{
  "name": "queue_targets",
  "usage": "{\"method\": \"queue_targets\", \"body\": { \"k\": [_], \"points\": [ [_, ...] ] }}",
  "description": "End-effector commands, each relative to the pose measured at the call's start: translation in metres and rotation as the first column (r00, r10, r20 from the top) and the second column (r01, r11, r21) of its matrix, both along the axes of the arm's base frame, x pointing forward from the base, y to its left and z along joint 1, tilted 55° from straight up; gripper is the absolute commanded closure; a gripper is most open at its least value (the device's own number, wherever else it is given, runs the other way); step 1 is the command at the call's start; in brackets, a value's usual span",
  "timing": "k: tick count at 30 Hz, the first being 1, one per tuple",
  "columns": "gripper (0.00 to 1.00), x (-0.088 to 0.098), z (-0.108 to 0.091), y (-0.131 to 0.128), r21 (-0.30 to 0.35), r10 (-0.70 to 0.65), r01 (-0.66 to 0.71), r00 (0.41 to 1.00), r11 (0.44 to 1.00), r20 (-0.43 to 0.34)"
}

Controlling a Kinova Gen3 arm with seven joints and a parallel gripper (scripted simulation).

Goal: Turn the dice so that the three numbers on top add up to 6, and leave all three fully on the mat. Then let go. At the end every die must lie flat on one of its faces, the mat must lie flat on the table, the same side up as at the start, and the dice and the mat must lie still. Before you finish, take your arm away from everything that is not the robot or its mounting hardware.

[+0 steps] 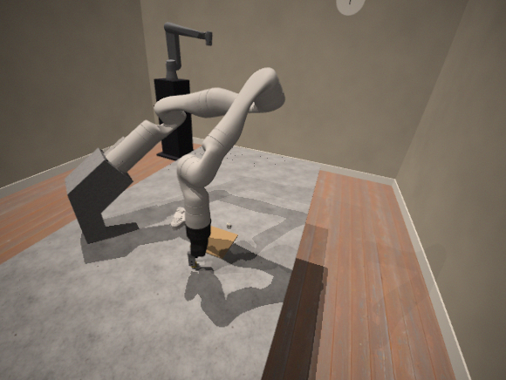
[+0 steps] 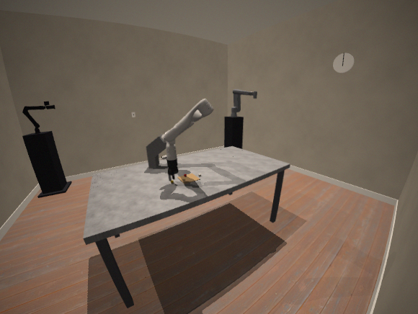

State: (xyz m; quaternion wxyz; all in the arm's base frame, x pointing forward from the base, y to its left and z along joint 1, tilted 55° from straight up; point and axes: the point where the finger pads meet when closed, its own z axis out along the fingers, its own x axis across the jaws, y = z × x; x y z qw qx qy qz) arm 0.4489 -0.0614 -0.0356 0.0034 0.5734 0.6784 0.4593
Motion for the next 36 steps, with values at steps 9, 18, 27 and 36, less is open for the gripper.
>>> {"method": "queue_targets", "body": {
  "k": [9, 18, 27, 36],
  "points": [
    [0.36, 0.0, 0.0, -0.001, -0.001, -0.002, 0.002, 1.0, 1.0, 0.0],
    [0.36, 0.0, 0.0, -0.001, -0.001, -0.002, 0.002, 1.0, 1.0, 0.0],
    [0.36, 0.004, -0.004, 0.003, -0.001, -0.002, 0.002, 1.0, 1.0, 0.0],
    [0.36, 0.01, -0.01, 0.01, -0.001, -0.002, 0.002, 1.0, 1.0, 0.0]
  ]
}}
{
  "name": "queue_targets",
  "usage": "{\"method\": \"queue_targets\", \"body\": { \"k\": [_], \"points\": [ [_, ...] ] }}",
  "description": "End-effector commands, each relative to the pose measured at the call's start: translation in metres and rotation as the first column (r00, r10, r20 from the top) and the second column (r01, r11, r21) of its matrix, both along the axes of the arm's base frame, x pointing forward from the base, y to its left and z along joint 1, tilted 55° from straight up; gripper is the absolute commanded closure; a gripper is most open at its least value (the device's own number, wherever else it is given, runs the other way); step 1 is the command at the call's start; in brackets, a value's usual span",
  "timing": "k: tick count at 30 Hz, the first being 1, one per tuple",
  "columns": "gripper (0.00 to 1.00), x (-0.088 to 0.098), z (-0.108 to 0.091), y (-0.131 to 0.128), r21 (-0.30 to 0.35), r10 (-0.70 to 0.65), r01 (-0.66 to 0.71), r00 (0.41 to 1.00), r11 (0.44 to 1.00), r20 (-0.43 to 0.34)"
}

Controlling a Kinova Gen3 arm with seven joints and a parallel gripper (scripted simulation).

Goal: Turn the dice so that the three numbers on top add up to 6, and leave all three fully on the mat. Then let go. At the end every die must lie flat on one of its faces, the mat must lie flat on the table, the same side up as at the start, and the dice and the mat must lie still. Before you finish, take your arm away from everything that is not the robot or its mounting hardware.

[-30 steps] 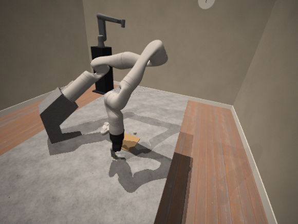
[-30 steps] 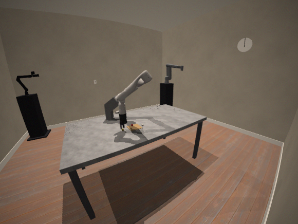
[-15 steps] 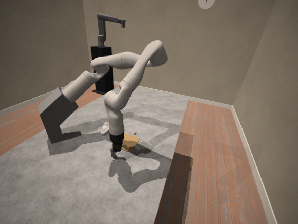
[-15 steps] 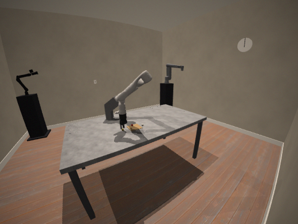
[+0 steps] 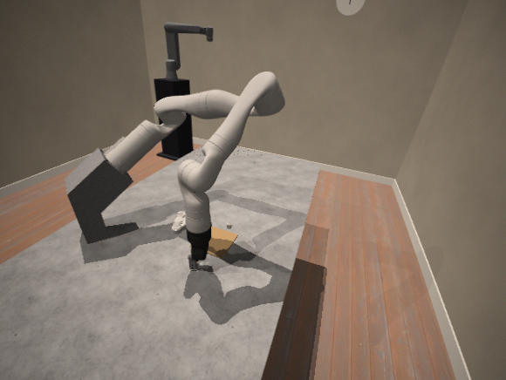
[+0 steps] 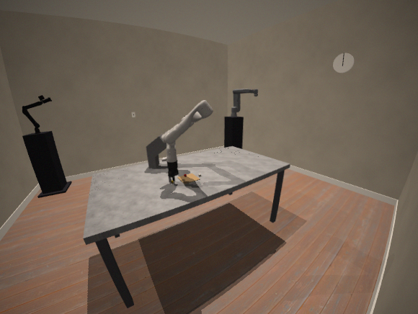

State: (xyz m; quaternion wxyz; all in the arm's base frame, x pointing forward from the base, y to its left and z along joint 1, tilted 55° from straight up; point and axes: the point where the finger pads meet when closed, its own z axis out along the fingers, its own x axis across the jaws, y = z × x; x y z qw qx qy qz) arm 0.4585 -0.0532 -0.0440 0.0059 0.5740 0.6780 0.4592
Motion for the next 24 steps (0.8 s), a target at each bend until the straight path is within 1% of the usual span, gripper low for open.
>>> {"method": "queue_targets", "body": {
  "k": [1, 24],
  "points": [
    [0.36, 0.0006, -0.0026, 0.0027, 0.002, 0.002, -0.002, 1.0, 1.0, -0.002],
    [0.36, 0.0021, -0.0041, 0.0044, 0.002, 0.002, -0.002, 1.0, 1.0, -0.002]
  ]
}}
